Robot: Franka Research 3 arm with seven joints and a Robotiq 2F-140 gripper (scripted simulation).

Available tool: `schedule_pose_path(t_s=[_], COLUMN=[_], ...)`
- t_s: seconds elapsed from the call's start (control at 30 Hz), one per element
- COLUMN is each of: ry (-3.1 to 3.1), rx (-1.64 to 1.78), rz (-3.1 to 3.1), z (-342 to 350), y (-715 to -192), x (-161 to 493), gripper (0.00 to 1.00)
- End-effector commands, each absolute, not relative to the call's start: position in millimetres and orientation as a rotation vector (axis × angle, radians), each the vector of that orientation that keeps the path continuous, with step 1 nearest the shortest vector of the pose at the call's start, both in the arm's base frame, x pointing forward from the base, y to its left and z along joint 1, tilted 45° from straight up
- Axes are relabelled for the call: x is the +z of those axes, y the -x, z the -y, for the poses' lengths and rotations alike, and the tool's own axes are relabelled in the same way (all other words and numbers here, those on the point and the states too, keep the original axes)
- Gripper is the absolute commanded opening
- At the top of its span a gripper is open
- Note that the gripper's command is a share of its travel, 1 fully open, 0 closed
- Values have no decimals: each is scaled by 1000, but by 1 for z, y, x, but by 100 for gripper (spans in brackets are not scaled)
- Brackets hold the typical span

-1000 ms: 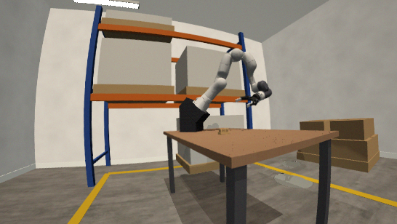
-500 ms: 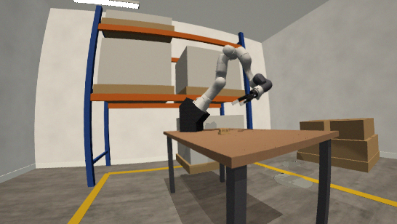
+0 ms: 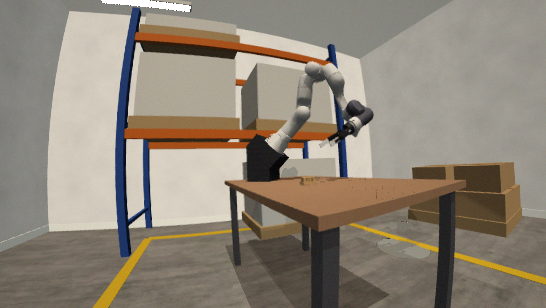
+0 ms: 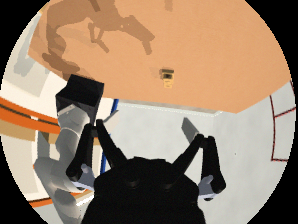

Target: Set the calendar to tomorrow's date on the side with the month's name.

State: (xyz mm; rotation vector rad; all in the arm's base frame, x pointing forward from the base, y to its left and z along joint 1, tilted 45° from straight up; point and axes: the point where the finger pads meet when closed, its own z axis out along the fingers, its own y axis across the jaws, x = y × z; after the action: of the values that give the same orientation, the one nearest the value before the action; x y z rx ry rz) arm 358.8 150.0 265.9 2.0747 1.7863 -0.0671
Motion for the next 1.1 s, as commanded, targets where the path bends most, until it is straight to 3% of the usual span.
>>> schedule_pose_path(t_s=[0.0,1.07], ry=[-2089,-2377], rx=[-51,59], rz=[-1768,-1629], z=[-152,-118], y=[-360,-387], x=[266,240], gripper=[100,100])
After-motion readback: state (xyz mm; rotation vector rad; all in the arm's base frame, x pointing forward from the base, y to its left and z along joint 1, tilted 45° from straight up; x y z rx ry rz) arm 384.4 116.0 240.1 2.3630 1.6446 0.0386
